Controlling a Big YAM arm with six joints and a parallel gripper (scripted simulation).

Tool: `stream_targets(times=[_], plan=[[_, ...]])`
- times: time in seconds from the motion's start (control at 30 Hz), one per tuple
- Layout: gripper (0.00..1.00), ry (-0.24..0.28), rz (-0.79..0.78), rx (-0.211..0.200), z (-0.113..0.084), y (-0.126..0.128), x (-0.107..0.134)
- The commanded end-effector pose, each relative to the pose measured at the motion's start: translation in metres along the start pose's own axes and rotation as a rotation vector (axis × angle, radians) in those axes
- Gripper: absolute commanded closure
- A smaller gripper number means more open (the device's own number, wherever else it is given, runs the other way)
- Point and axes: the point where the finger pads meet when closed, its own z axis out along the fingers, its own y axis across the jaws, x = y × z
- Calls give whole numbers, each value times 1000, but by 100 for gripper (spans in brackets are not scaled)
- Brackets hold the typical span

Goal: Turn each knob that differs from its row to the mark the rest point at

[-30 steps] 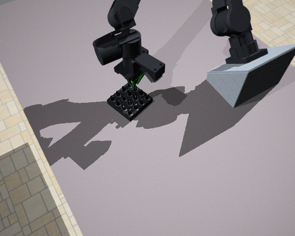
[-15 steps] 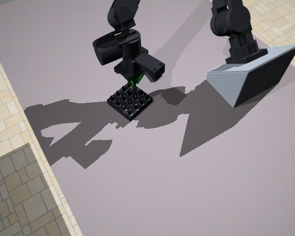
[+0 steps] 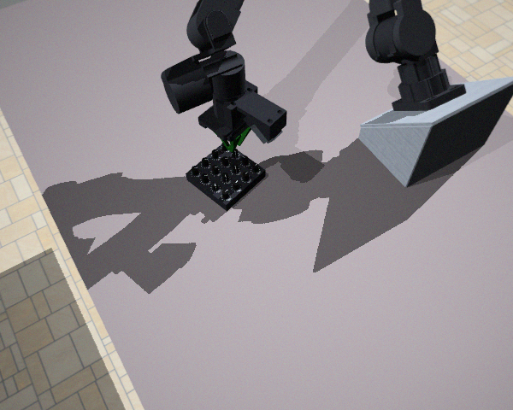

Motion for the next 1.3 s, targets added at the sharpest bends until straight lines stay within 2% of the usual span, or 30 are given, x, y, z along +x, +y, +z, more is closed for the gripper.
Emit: stream_targets(times=[0.0, 1.27], plan=[[82, 9, 13, 26, -5, -15, 9], [82, 9, 14, 24, -5, -16, 12]])
